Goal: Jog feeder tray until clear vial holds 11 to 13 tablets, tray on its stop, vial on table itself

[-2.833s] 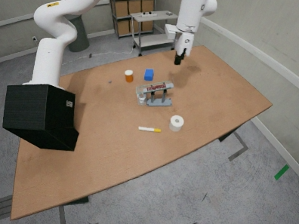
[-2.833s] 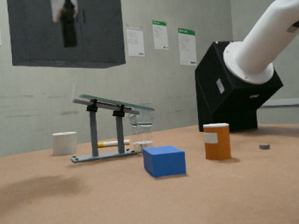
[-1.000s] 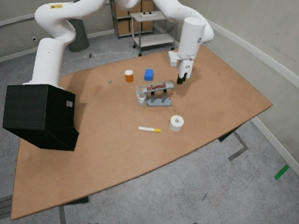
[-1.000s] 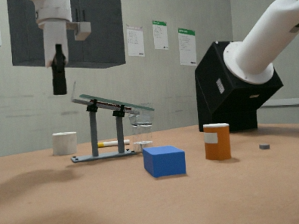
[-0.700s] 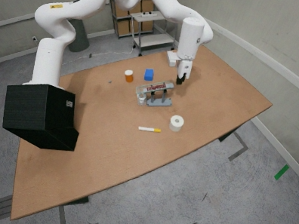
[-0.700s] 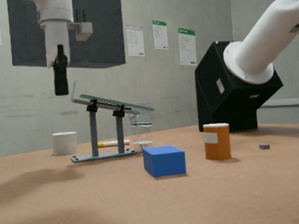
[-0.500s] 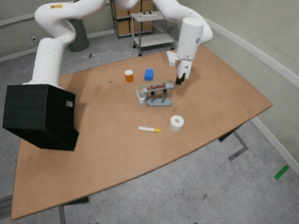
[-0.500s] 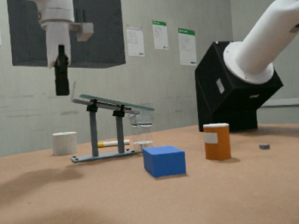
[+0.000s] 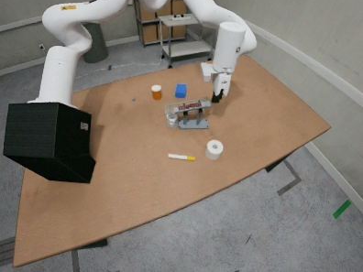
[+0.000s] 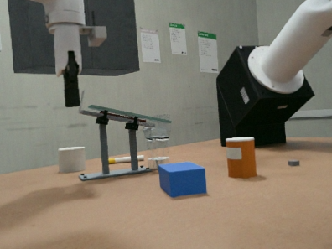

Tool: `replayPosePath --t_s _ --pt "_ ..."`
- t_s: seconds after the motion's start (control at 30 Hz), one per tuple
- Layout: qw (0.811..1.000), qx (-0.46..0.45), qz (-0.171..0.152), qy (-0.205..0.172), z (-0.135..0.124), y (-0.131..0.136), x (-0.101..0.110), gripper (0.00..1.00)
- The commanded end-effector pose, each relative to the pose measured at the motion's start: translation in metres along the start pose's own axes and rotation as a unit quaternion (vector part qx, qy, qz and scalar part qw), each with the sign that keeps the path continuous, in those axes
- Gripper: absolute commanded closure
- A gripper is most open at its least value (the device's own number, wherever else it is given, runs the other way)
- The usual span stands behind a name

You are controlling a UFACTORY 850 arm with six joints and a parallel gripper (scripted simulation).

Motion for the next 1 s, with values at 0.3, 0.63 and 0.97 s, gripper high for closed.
replayPosePath --t_s 0.3,0.63,0.97 --pt "1.000 0.000 0.000 -0.001 0.005 0.001 0.000 1.00" --pt "1.000 0.000 0.000 -0.001 0.000 0.000 0.001 1.00" --pt "1.000 0.000 0.000 -0.001 -0.017 -0.003 0.006 1.00"
Point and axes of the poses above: the point where the finger pads meet when closed, its own x axis back along the fingers, its own y axis across the jaws, z = x × y, the point moved 9 cm from there along x, back along the fingers, and after that the axes turned 11 degrees about x, right-handed, at the moved point
